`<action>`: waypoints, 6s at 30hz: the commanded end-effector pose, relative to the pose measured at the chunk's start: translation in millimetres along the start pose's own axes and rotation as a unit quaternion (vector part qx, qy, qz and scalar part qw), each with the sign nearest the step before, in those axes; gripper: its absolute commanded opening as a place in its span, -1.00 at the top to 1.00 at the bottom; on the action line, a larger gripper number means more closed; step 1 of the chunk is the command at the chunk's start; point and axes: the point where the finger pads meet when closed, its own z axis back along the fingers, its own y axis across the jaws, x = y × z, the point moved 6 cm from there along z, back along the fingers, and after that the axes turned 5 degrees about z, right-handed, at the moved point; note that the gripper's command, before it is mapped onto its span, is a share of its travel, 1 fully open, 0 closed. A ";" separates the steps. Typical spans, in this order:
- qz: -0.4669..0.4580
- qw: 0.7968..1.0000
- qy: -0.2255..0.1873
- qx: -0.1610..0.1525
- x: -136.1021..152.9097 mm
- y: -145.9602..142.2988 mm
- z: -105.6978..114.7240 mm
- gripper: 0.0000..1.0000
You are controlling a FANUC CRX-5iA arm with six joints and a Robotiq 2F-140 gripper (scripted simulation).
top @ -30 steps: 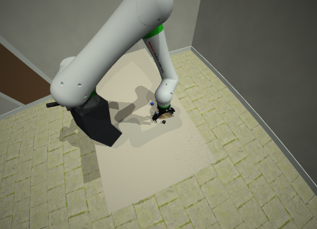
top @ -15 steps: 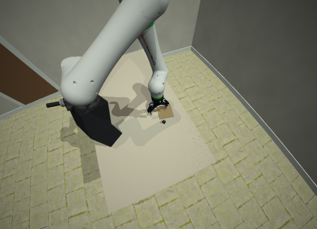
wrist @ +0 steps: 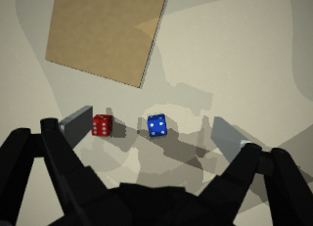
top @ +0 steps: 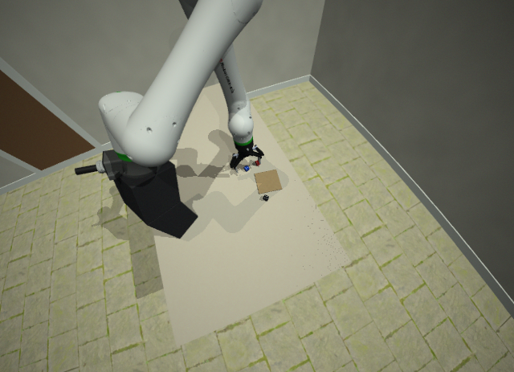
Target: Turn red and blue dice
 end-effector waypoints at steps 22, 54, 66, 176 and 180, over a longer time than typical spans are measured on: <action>-0.001 1.000 0.015 0.009 31.9 -0.7 -0.9 -1.00; -0.001 1.000 0.015 0.009 31.9 -0.8 -0.9 -1.00; -0.001 1.000 0.015 0.009 32.1 -37.3 -1.6 -1.00; 0.016 1.000 0.015 0.010 28.4 -79.3 81.2 -1.00; -0.041 0.999 0.016 0.009 28.3 -79.5 78.7 -1.00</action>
